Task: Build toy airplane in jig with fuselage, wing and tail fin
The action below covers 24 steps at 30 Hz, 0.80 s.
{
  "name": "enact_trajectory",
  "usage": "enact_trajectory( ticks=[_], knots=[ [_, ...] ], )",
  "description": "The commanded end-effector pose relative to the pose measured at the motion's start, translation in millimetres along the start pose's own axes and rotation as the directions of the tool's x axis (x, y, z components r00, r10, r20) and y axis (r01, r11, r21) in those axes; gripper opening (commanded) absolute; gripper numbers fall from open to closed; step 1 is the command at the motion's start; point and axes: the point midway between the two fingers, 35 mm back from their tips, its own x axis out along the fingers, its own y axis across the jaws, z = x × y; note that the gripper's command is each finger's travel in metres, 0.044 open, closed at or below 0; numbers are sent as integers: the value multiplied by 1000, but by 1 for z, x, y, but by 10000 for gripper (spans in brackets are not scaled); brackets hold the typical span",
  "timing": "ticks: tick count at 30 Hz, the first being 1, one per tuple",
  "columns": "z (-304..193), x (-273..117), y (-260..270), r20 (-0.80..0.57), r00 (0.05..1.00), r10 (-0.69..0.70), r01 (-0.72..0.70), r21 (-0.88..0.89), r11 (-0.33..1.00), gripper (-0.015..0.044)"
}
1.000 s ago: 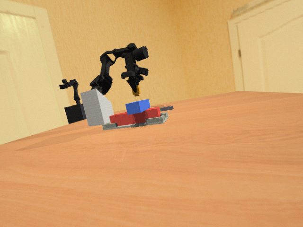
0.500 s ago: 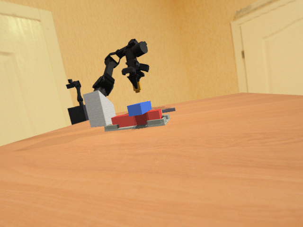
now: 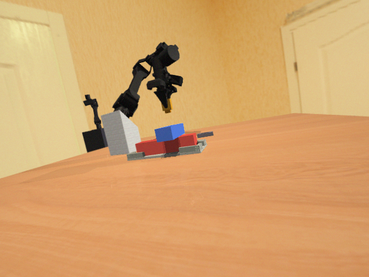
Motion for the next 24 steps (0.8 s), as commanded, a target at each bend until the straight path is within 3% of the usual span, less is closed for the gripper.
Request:
enact_trajectory(
  ticks=[1, 24],
  knots=[
    [5, 1, -13, 0, 1000, -9, 9, -8, 1000, 0],
    [15, 12, -85, 1, 1000, -16, 16, -12, 1000, 0]
  ],
)
